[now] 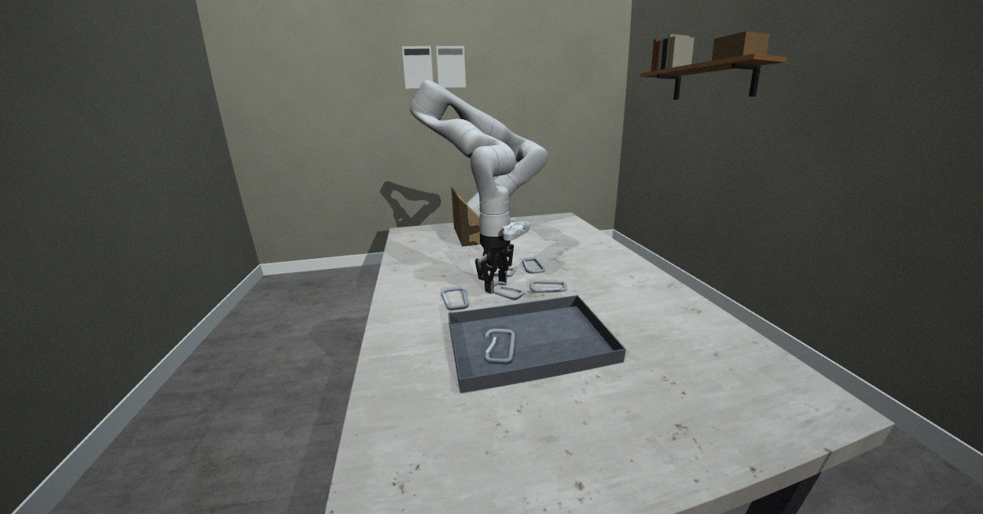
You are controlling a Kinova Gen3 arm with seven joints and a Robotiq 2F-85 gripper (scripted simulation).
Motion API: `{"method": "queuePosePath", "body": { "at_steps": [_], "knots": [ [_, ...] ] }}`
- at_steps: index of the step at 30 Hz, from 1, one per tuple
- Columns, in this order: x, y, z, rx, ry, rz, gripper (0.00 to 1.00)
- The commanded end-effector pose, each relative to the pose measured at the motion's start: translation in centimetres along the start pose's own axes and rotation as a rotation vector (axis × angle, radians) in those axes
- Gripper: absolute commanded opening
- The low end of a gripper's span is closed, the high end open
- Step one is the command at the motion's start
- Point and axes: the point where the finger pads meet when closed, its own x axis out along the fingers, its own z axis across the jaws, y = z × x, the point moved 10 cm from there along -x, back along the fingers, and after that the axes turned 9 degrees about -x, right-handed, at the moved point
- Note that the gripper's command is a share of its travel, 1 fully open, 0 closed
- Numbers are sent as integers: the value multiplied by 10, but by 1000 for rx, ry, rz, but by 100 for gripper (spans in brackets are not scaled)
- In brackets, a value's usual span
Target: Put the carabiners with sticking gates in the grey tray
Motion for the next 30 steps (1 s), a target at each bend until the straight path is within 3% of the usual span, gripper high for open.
{"method": "queuePosePath", "body": {
  "at_steps": [1, 2, 3, 19, 20, 30],
  "knots": [
    [-1, 0, 0, 0, -2, 0, 0],
    [-1, 0, 0, 0, -2, 0, 0],
    [-51, -1, 0, 0, -2, 0, 0],
    [-51, -1, 0, 0, -2, 0, 0],
    [-83, -2, 0, -1, 0, 0, 0],
    [-83, -2, 0, -1, 0, 0, 0]
  ]
}}
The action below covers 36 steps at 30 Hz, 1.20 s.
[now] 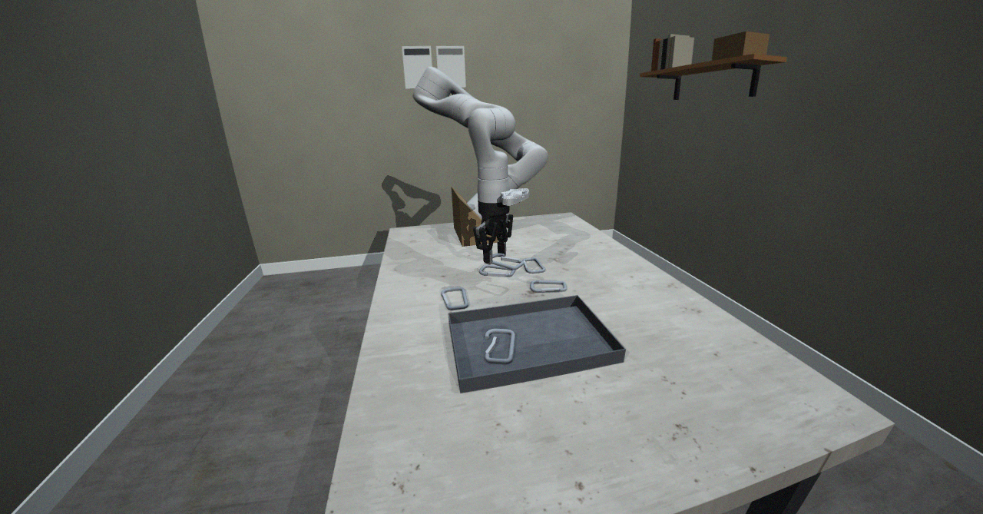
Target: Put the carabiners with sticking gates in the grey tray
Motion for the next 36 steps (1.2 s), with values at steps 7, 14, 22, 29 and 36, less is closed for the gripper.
{"method": "queuePosePath", "body": {
  "at_steps": [7, 14, 22, 29, 36],
  "knots": [
    [-2, 56, 42, 1, -4, 0, 0],
    [-2, 80, 58, 1, -4, 0, 0],
    [-1, 81, 59, 1, -4, 0, 0],
    [-4, 143, 105, 4, 0, 2, 0],
    [-3, 155, 114, 4, 0, 2, 0]
  ]
}}
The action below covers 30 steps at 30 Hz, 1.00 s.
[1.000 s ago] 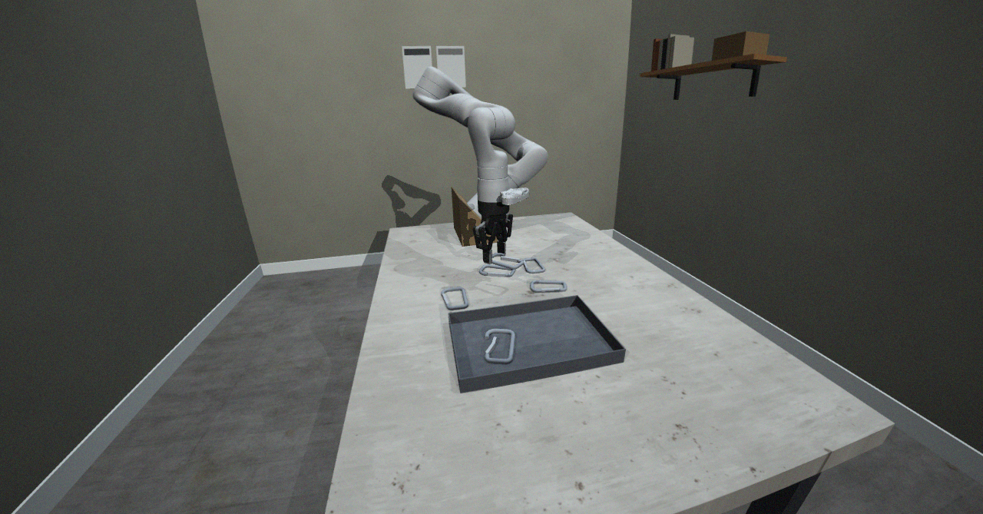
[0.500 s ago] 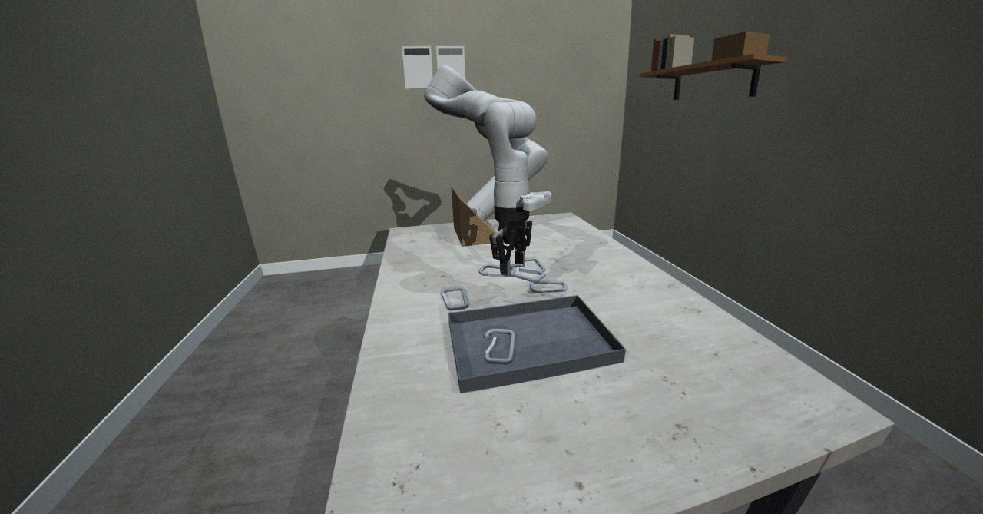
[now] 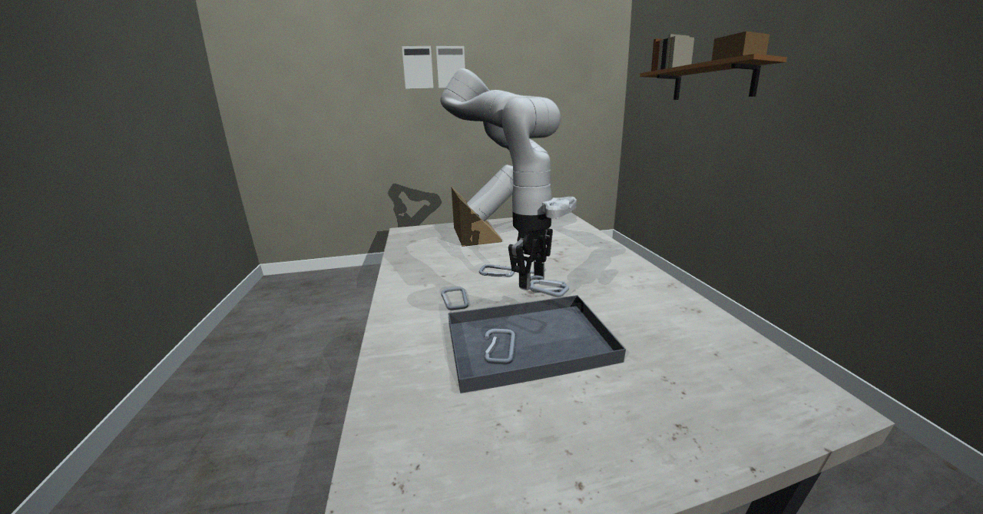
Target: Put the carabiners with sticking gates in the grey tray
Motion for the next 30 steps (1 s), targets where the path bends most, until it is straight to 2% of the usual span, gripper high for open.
{"method": "queuePosePath", "body": {
  "at_steps": [1, 4, 5, 21, 22, 30],
  "knots": [
    [9, 21, 11, -10, 21, -25, 0],
    [9, 21, 11, -10, 21, -25, 0],
    [13, 44, 27, -13, 26, -29, 0],
    [13, 44, 27, -13, 26, -29, 0],
    [50, 42, 26, -12, 25, -28, 0],
    [50, 42, 26, -12, 25, -28, 0]
  ]
}}
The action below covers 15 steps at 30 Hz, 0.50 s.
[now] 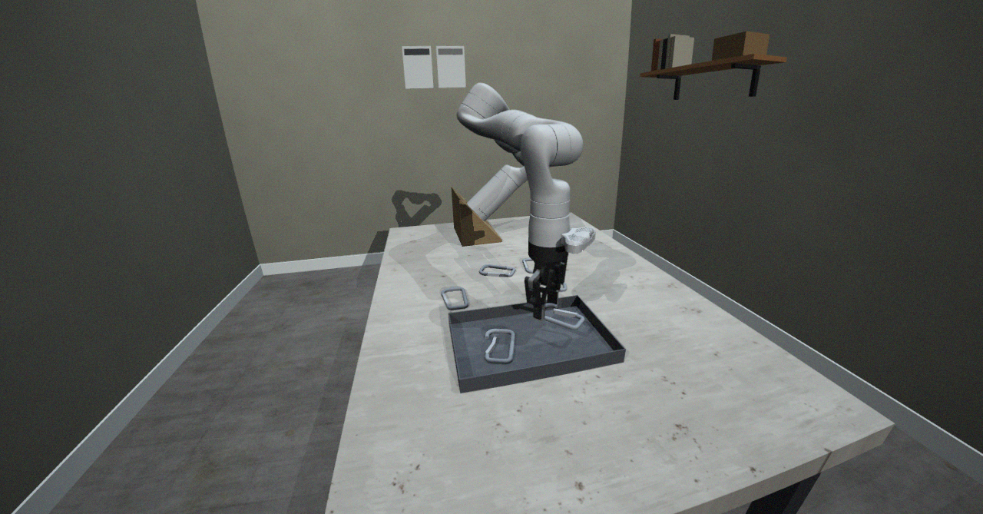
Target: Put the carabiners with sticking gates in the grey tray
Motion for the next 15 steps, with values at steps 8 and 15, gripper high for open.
{"method": "queuePosePath", "body": {
  "at_steps": [8, 15],
  "knots": [
    [3, 0, 0, 1, 5, 1, 0],
    [43, 0, -1, 0, 5, 1, 0]
  ]
}}
